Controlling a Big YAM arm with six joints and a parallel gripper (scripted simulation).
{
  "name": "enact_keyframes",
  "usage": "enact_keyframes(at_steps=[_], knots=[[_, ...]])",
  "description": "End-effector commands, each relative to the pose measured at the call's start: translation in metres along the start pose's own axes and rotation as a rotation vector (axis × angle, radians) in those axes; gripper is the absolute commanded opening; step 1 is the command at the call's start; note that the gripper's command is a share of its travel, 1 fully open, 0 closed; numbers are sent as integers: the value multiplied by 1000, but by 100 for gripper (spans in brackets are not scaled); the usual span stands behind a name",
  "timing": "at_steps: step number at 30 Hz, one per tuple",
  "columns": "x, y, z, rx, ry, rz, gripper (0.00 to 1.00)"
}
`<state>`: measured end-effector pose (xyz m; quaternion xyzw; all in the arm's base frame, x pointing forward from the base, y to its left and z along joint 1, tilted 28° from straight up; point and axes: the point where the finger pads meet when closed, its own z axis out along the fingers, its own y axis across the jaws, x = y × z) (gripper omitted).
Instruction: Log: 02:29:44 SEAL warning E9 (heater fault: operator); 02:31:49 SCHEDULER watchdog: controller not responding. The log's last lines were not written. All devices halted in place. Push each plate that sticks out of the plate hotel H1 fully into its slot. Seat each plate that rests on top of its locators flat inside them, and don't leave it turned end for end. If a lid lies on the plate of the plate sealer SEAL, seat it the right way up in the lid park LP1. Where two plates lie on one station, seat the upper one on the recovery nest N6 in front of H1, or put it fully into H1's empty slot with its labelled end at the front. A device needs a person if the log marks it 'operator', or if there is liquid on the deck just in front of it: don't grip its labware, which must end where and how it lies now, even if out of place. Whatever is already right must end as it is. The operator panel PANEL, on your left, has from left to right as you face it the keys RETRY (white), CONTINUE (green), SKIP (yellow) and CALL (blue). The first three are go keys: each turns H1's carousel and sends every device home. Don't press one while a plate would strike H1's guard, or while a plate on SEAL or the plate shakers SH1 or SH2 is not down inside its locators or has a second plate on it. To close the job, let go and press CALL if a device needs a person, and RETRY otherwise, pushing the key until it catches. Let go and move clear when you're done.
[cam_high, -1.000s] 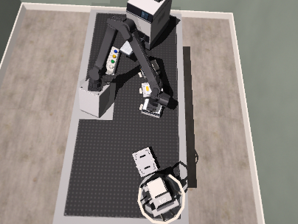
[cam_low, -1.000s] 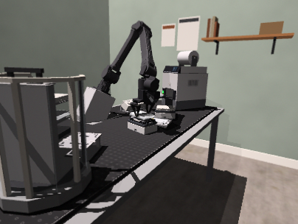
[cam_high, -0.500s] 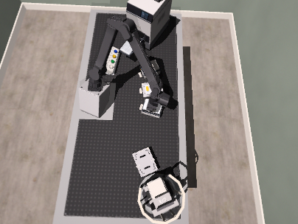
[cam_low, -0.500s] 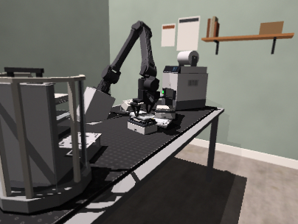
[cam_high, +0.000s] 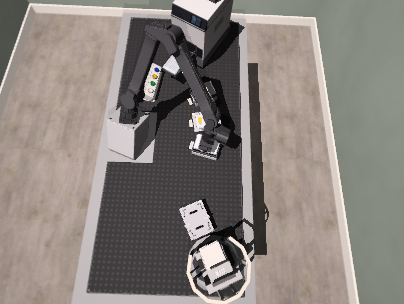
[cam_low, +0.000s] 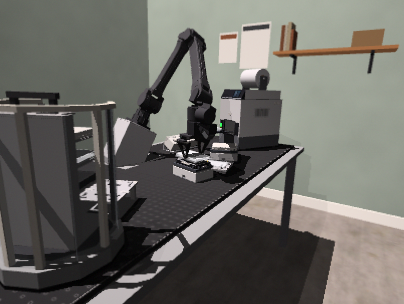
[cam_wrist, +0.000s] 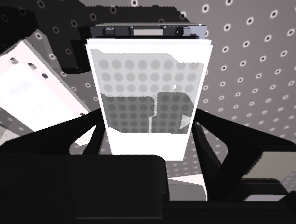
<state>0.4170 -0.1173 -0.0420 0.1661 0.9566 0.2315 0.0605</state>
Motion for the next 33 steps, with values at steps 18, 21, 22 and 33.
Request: enact_keyframes(at_steps=[18,21,22,33], knots=[[-24,-1,-37,8,-69,-20,84],[-24,-1,-40,8,-69,-20,84],[-24,-1,-41,8,-69,-20,84],[-22,-2,-43,9,-68,-20,84]])
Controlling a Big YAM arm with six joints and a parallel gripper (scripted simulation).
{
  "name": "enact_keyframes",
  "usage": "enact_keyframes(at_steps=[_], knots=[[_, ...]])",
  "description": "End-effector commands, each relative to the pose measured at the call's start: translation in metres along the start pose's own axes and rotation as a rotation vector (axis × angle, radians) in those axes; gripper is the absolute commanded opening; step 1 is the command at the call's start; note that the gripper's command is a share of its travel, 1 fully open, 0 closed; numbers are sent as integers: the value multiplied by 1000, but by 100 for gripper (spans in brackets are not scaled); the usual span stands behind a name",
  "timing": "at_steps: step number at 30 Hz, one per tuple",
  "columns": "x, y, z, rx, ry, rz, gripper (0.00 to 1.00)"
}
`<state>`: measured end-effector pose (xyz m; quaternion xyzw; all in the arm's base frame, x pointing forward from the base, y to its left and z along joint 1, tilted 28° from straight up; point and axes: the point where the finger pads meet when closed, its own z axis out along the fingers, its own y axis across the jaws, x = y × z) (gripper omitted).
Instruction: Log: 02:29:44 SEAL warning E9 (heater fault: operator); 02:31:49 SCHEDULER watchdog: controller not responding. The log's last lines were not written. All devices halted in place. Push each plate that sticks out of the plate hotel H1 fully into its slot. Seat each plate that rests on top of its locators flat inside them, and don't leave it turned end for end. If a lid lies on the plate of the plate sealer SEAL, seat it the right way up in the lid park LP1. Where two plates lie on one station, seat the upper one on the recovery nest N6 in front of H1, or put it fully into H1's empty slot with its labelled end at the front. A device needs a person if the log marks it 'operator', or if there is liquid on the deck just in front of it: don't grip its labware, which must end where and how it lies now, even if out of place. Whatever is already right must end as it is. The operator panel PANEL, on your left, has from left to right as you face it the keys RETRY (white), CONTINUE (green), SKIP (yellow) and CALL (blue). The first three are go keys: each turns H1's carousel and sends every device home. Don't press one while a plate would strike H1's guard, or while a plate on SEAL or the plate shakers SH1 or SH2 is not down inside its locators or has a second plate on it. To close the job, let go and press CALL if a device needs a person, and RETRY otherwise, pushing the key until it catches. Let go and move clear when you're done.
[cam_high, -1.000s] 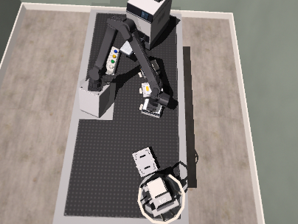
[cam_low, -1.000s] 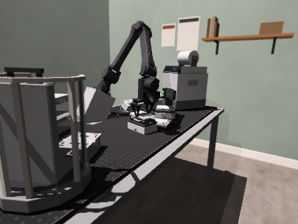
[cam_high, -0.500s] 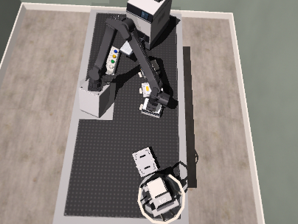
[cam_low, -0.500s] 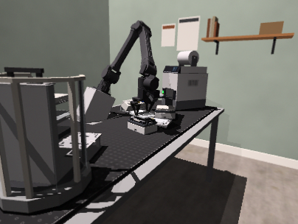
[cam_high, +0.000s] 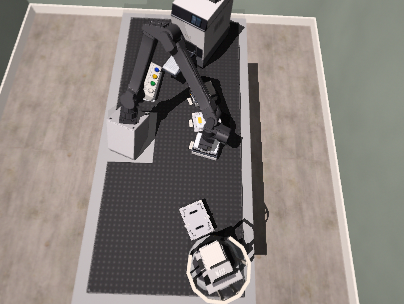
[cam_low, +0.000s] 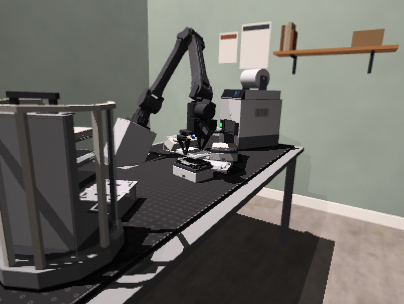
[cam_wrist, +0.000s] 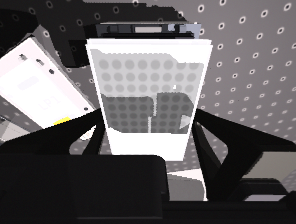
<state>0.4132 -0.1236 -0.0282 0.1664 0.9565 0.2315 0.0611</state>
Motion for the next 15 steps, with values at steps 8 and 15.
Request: enact_keyframes(at_steps=[8,15], knots=[[-22,-2,-27,8,-66,-18,84],[-22,-2,-26,8,-65,-17,84]])
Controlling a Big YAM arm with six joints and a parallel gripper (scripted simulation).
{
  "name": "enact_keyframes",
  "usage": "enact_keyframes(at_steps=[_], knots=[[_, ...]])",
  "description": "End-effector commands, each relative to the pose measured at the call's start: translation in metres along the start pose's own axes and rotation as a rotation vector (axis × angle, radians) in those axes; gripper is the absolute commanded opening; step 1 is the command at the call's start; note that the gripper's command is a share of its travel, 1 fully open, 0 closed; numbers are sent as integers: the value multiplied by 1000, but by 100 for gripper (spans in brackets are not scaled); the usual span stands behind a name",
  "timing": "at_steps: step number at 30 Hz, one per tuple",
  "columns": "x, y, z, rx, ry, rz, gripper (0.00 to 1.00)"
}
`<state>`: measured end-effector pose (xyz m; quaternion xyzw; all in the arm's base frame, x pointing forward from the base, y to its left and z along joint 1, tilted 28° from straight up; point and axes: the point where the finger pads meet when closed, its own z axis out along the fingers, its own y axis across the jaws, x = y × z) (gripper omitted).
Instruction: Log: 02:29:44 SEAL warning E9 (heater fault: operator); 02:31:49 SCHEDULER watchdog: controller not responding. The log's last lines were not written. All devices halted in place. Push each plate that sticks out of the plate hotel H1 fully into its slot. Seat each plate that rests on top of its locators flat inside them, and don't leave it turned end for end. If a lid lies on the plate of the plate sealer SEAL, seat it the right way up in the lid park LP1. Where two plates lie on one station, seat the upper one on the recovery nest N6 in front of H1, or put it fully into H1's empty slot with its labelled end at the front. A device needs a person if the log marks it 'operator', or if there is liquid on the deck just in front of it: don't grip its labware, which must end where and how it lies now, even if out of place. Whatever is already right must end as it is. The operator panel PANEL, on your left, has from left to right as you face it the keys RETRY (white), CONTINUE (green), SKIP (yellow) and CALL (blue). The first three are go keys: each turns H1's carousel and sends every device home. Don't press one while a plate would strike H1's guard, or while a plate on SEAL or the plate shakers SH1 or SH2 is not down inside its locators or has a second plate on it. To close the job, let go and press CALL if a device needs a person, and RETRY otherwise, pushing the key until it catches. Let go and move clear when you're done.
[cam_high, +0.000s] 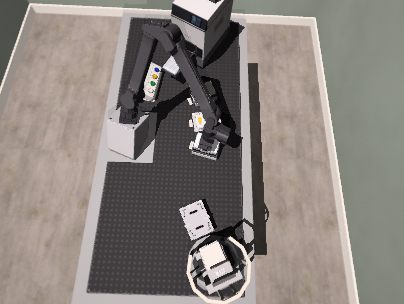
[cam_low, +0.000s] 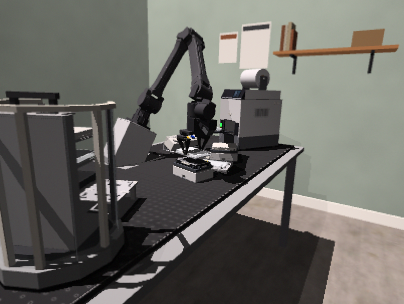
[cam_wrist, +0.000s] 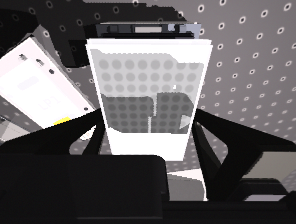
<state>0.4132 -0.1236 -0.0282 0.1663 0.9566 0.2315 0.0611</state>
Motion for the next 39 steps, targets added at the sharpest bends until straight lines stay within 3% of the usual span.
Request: enact_keyframes(at_steps=[1,30,31,34,39], knots=[[-22,-2,-26,8,-65,-17,84],[-19,-2,-25,8,-62,-15,84],[0,-3,-20,3,-31,-1,84],[-21,-1,-39,9,-67,-20,84],[-21,-1,-48,10,-69,-21,84]])
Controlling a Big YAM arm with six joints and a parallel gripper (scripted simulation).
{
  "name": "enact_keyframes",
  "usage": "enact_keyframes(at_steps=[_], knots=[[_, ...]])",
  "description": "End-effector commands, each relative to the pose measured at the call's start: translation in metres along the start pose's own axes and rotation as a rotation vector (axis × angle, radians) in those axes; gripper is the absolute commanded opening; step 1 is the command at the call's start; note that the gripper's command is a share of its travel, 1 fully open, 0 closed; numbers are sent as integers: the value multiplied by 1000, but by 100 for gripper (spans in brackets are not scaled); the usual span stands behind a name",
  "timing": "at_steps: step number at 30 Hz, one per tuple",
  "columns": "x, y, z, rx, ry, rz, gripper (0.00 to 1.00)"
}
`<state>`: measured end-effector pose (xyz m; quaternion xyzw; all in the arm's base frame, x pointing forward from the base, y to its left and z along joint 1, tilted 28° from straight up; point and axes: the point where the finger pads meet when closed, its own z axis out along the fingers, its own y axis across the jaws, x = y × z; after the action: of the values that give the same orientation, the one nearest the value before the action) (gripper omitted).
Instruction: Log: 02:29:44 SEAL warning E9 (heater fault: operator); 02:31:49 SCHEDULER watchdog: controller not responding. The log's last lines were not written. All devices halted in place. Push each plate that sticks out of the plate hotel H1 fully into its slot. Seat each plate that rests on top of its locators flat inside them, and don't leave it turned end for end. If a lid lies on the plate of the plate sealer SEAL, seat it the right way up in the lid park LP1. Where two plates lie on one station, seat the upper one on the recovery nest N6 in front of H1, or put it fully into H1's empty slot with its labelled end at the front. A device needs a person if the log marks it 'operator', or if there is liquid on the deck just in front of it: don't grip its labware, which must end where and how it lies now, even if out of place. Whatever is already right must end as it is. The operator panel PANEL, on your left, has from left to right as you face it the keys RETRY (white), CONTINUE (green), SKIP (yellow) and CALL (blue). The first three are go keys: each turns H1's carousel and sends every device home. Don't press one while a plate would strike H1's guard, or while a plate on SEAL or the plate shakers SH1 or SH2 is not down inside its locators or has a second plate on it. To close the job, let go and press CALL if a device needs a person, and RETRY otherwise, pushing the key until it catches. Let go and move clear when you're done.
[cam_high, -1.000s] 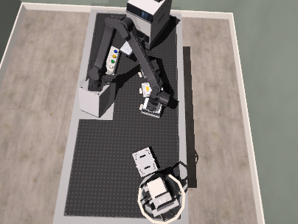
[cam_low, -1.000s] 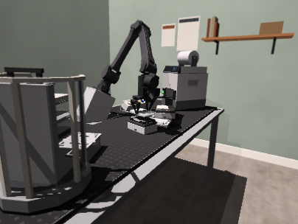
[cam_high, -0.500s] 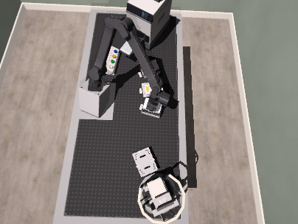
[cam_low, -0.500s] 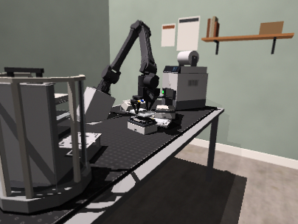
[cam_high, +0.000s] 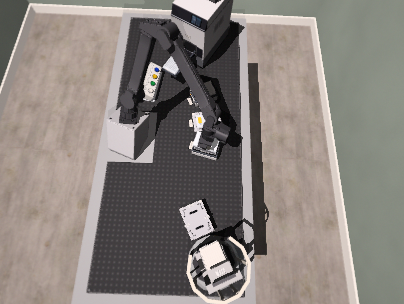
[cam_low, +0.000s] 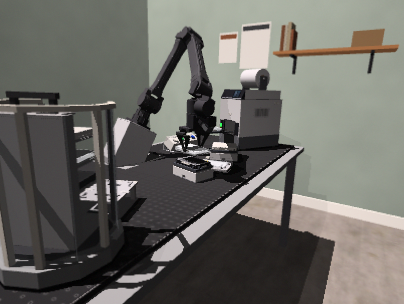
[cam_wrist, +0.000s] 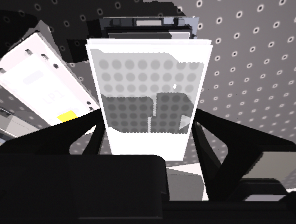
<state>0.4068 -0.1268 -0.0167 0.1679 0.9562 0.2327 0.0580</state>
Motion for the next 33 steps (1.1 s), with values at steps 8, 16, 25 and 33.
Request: enact_keyframes(at_steps=[8,16,25,33], knots=[[-25,-1,-58,14,-76,-27,84],[-24,-1,-75,15,-77,-27,84],[-23,-1,-100,17,-78,-28,84],[-22,-1,-116,18,-79,-29,84]])
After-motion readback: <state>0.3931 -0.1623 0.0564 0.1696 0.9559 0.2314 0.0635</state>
